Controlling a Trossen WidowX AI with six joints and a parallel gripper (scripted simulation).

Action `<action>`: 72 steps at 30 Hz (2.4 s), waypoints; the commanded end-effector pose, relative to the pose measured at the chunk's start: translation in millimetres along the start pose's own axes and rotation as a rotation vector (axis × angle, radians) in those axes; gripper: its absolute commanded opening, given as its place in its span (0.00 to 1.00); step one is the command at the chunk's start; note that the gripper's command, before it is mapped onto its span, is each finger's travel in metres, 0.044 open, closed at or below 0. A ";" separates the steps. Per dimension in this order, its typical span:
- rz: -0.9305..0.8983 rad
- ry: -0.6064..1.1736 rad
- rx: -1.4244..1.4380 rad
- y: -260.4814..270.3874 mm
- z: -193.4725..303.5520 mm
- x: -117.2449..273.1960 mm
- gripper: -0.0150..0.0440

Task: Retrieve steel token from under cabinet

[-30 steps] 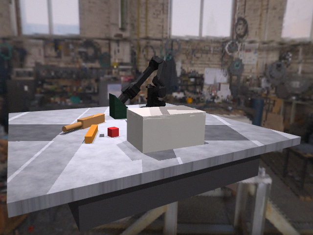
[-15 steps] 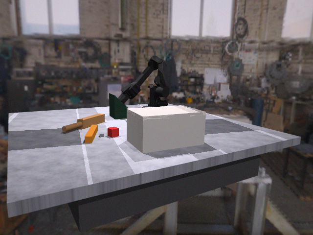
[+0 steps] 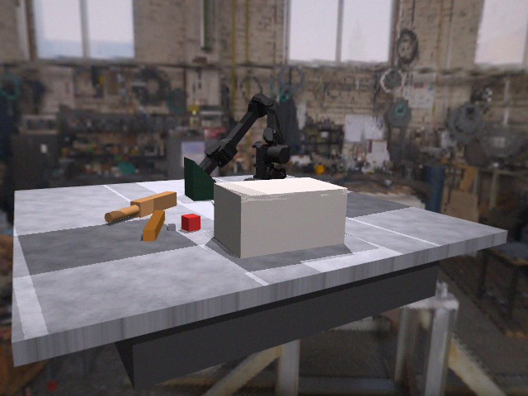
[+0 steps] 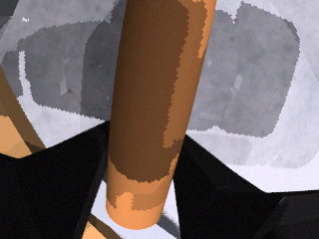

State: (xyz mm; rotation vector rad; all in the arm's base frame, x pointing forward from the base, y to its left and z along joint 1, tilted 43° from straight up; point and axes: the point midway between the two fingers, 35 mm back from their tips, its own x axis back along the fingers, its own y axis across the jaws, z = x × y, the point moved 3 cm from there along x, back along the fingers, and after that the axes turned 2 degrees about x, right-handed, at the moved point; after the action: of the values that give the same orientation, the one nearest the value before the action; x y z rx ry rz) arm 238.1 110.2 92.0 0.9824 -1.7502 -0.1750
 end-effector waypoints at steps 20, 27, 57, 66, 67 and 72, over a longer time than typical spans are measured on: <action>0.001 -0.005 -0.106 10.6 -4.7 1.4 0.25; 0.001 -0.005 -0.162 10.7 -4.7 1.4 0.25; 0.000 -0.006 -0.398 10.5 -4.8 1.4 0.25; 0.000 -0.006 -0.469 10.4 -4.8 1.4 0.25; 0.000 -0.006 -0.477 10.4 -4.8 1.4 0.25; 0.000 -0.006 -0.517 10.3 -4.8 1.4 0.25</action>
State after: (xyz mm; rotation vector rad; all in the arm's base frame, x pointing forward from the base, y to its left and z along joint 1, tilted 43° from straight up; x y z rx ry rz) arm 235.3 117.9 99.5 0.6262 -1.6001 -0.5734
